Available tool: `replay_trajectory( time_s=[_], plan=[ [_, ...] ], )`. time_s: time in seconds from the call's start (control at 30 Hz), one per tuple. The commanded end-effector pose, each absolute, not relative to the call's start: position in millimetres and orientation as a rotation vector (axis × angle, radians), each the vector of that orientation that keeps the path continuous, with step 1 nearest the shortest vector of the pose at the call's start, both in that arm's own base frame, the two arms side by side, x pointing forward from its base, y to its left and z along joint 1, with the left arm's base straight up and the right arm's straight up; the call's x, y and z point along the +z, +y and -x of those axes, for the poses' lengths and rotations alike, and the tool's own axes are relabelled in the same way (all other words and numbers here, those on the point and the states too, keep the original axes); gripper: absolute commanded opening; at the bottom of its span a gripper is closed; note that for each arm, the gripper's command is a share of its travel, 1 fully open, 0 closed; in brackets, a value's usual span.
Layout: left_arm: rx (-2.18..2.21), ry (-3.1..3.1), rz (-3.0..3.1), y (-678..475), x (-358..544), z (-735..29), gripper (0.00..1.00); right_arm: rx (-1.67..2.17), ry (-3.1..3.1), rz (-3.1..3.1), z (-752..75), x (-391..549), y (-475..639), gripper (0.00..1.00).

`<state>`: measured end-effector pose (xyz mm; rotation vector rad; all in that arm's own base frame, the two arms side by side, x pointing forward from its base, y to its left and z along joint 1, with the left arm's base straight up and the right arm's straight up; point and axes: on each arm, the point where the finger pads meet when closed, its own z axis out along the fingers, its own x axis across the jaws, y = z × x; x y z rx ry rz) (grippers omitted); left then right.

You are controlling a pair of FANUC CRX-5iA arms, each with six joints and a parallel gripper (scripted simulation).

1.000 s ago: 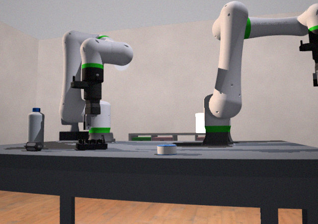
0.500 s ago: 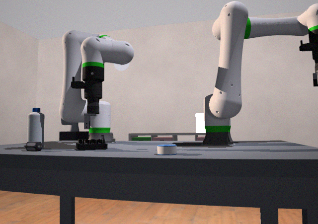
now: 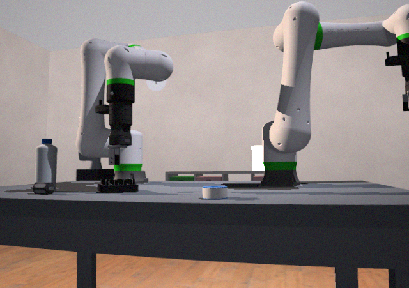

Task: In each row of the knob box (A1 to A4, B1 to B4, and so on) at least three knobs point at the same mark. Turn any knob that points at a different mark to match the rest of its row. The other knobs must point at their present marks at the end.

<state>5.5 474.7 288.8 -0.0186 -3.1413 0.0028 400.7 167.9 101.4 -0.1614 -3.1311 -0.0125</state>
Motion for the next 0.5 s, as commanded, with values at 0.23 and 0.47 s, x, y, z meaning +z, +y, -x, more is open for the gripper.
replay_trajectory(
  time_s=[0.23,0.47],
  plan=[
    [0.0,-3.142,0.019,475,290,-6,1.0,-0.001,-3.049,0.759,-396,104,175,0.46],
    [0.0,-3.142,0.019,475,290,-6,1.0,-0.001,-2.945,1.095,-394,106,180,0.46]
  ],
)
